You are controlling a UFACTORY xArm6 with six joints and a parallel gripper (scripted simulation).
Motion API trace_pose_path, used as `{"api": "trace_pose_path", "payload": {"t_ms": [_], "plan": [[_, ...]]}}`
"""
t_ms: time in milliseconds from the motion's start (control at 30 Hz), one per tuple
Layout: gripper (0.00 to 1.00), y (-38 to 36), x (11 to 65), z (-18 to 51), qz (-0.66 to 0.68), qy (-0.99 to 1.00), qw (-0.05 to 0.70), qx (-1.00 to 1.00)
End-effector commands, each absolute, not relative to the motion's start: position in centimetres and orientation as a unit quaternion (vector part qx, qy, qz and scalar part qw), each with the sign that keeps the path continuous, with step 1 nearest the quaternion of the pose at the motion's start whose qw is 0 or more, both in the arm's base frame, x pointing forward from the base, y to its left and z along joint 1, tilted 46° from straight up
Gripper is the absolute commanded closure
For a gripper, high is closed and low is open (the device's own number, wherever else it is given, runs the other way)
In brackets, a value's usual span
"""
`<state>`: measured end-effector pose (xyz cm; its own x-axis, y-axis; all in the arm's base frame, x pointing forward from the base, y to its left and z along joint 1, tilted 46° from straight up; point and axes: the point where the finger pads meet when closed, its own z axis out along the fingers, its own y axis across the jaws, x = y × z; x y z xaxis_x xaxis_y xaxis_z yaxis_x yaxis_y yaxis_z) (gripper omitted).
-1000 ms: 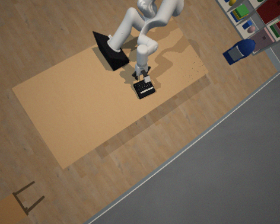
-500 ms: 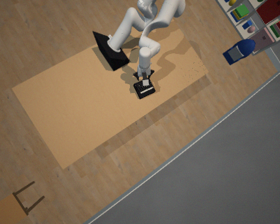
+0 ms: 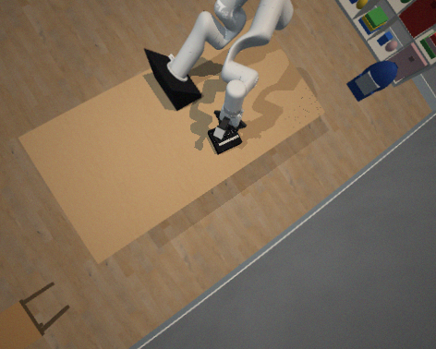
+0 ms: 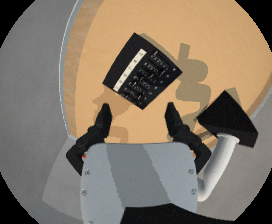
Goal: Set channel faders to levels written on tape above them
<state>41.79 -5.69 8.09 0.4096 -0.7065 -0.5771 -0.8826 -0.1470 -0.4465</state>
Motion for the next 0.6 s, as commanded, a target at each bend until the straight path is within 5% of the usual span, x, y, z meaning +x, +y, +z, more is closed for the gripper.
{"api": "trace_pose_path", "payload": {"t_ms": [0, 567], "plan": [[0.00, -7.00, 42.71, 8.68, 0.196, 0.615, 0.338, -0.685], [0.00, -7.65, 42.97, 8.87, 0.261, 0.689, 0.290, -0.611]]}}
